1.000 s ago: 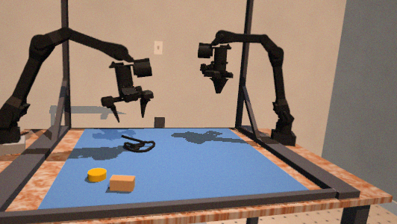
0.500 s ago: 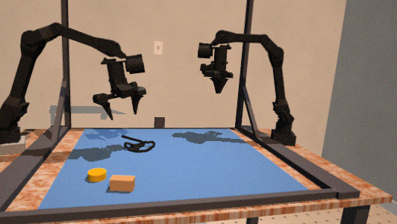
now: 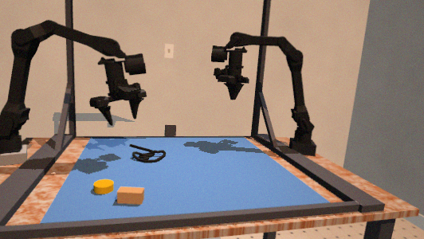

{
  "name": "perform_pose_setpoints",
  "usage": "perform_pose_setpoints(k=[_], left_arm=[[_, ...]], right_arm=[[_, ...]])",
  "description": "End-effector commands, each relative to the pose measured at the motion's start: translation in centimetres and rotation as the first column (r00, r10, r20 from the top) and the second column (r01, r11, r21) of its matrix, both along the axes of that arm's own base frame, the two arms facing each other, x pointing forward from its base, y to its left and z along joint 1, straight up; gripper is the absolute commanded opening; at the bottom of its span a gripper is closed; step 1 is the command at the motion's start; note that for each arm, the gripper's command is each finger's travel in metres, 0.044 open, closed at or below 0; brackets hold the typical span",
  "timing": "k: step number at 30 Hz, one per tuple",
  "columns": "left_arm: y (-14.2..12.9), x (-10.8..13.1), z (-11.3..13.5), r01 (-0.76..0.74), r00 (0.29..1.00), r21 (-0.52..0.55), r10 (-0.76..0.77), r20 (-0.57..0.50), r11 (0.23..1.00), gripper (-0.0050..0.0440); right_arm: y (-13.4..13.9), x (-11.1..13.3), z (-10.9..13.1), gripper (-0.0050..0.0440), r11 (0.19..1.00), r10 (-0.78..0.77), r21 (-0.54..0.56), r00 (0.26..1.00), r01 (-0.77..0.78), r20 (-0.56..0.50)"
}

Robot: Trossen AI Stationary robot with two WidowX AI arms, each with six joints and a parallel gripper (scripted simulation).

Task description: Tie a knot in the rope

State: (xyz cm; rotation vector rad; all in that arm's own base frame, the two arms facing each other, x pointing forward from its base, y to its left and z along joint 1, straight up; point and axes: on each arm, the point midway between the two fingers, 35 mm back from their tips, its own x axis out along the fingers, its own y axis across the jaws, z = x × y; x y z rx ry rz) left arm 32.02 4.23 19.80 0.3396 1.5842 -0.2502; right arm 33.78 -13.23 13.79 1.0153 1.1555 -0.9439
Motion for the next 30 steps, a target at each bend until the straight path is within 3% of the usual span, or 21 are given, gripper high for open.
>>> perform_pose_setpoints(k=[1, 10, 18, 20, 22, 26, 30], left_arm=[[0.0, -0.1, 0.8, -0.006, 1.0, 0.006, 0.006, 0.027, 1.0, 0.0085], [0.0, -0.1, 0.8, -0.006, 1.0, 0.006, 0.006, 0.027, 1.0, 0.0085], [0.0, -0.1, 0.8, -0.006, 1.0, 0.006, 0.006, 0.027, 1.0, 0.0085], [0.0, -0.1, 0.8, -0.006, 1.0, 0.006, 0.006, 0.027, 1.0, 0.0085], [0.0, -0.1, 0.8, -0.006, 1.0, 0.006, 0.006, 0.027, 1.0, 0.0085], [0.0, -0.1, 0.8, -0.006, 1.0, 0.006, 0.006, 0.027, 1.0, 0.0085], [0.0, -0.1, 0.8, -0.006, 1.0, 0.006, 0.006, 0.027, 1.0, 0.0085]], right_arm=[[0.0, -0.7, 1.2, 0.044, 0.999, 0.048, -0.019, 0.999, -0.047, 0.022], [0.2, -2.6, 1.8, 0.044, 0.985, 0.168, -0.042, 0.986, -0.167, 0.01], [0.2, -2.6, 1.8, 0.044, 0.984, 0.174, -0.043, 0.985, -0.173, 0.009], [0.2, -2.6, 1.9, 0.0392, 0.991, 0.133, -0.026, 0.991, -0.133, -0.002], [0.2, -2.6, 1.9, 0.0392, 0.991, 0.133, -0.026, 0.991, -0.133, -0.002], [0.1, -2.3, 1.9, 0.0296, 0.981, -0.18, 0.056, 0.977, 0.187, -0.115], [0.1, -2.2, 1.9, 0.02, 0.971, -0.22, 0.061, 0.967, 0.229, -0.132]])
